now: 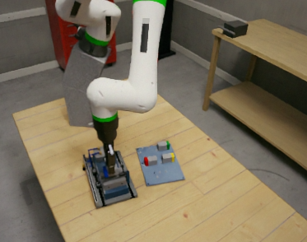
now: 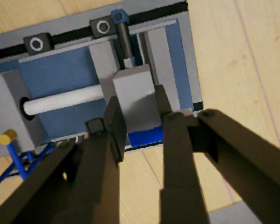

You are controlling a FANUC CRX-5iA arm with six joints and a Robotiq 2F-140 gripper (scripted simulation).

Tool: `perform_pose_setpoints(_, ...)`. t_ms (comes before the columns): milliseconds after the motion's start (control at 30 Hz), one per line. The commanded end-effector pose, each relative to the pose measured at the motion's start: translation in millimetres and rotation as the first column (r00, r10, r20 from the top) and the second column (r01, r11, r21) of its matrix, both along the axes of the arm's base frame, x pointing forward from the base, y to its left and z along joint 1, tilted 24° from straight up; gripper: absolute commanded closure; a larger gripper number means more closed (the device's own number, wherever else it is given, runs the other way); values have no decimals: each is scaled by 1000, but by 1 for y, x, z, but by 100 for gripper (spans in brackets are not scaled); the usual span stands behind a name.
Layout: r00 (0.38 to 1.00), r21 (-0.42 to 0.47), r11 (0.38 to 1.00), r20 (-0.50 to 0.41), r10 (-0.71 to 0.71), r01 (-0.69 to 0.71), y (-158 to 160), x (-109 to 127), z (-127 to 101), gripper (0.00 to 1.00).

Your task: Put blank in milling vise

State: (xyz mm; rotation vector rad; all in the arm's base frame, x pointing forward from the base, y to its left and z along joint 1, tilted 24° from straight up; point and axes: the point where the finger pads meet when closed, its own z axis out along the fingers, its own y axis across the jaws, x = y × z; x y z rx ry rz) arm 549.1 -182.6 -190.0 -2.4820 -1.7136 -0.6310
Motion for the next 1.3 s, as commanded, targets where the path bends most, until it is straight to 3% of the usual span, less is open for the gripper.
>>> perform_pose_setpoints(0,1000,-1,1000,1,0,0,2,3,-7,90)
perform_pose_setpoints(267,1000,-1,1000,1,0,0,7,7,-21,90)
perform_pose_setpoints(1267,1000,-1,1000,1,0,0,7,7,-19,90)
